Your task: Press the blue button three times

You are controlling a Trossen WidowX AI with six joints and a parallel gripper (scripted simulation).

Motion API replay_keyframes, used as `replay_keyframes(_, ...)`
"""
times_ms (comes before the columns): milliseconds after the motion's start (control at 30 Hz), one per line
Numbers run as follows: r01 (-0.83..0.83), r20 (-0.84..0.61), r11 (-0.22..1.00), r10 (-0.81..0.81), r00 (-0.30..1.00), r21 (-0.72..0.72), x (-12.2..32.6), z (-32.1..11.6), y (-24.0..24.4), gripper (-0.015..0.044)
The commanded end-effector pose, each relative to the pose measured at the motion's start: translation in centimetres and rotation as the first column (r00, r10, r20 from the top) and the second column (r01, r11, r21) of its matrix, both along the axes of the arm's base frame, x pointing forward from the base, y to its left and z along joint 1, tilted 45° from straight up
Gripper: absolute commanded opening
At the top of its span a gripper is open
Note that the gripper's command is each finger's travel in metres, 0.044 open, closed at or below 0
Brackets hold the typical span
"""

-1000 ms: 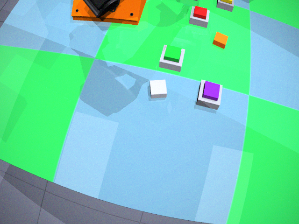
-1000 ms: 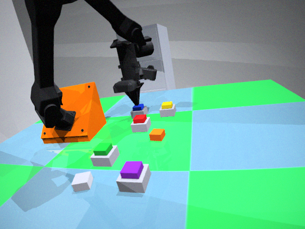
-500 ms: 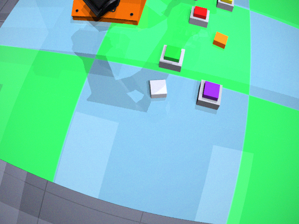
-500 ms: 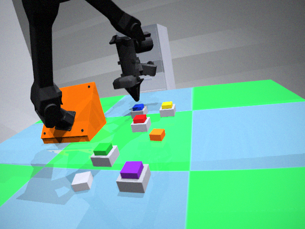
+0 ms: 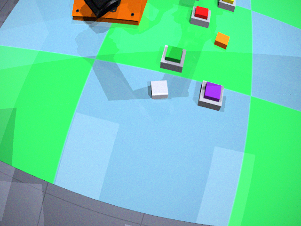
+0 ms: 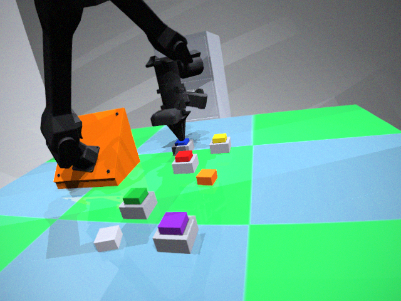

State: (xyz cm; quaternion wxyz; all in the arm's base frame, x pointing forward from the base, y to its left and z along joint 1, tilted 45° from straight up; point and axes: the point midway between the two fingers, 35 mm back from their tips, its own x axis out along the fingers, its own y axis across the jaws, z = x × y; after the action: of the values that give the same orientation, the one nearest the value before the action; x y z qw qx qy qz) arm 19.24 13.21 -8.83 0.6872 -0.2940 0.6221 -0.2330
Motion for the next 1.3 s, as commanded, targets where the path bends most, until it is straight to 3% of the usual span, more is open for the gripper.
replay_keyframes(0,-0.002,-0.003,1.0,0.002,1.0,-0.008,0.0,-0.1,-0.4,0.002)
replay_keyframes(500,-0.002,-0.003,1.0,0.002,1.0,-0.008,0.0,-0.1,-0.4,0.002)
replay_keyframes(733,-0.002,-0.004,1.0,0.002,1.0,-0.007,-0.5,2.3,2.0,0.002)
replay_keyframes(1200,-0.002,-0.002,1.0,0.002,1.0,-0.002,2.6,2.9,11.0,0.0387)
replay_keyframes(1267,-0.002,-0.002,1.0,0.002,1.0,-0.002,2.6,2.9,11.0,0.04)
